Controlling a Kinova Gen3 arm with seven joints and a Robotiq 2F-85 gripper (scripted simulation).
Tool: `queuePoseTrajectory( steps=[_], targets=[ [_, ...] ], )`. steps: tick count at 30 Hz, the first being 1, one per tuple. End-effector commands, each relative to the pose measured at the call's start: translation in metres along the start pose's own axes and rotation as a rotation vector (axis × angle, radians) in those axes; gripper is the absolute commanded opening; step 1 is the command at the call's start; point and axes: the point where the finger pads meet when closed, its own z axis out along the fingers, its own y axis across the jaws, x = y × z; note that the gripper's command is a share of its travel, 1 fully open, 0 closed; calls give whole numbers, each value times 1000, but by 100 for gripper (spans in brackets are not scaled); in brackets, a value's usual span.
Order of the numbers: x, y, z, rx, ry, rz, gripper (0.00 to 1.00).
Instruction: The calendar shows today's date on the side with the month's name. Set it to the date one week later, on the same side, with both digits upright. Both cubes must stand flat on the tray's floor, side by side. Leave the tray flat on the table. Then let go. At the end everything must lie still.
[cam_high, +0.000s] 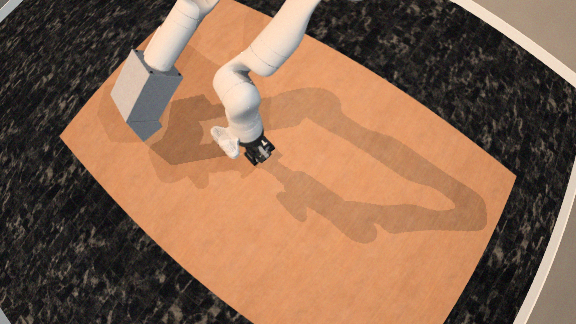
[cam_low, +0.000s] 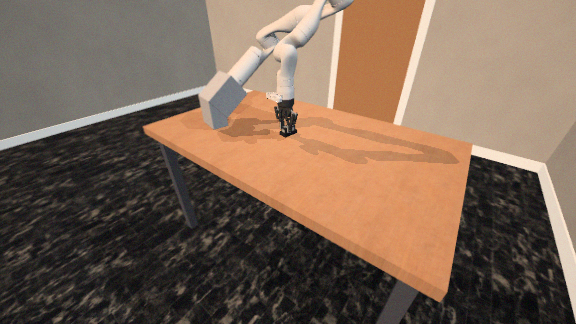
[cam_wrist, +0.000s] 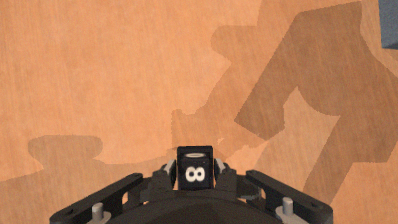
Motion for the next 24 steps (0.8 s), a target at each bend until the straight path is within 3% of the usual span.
queuePoseTrajectory(
  steps=[1,23,24],
  targets=[
    [0,0,-1,1,1,0,46],
    [0,0,-1,1,1,0,46],
    [0,0,-1,1,1,0,26]
  ],
)
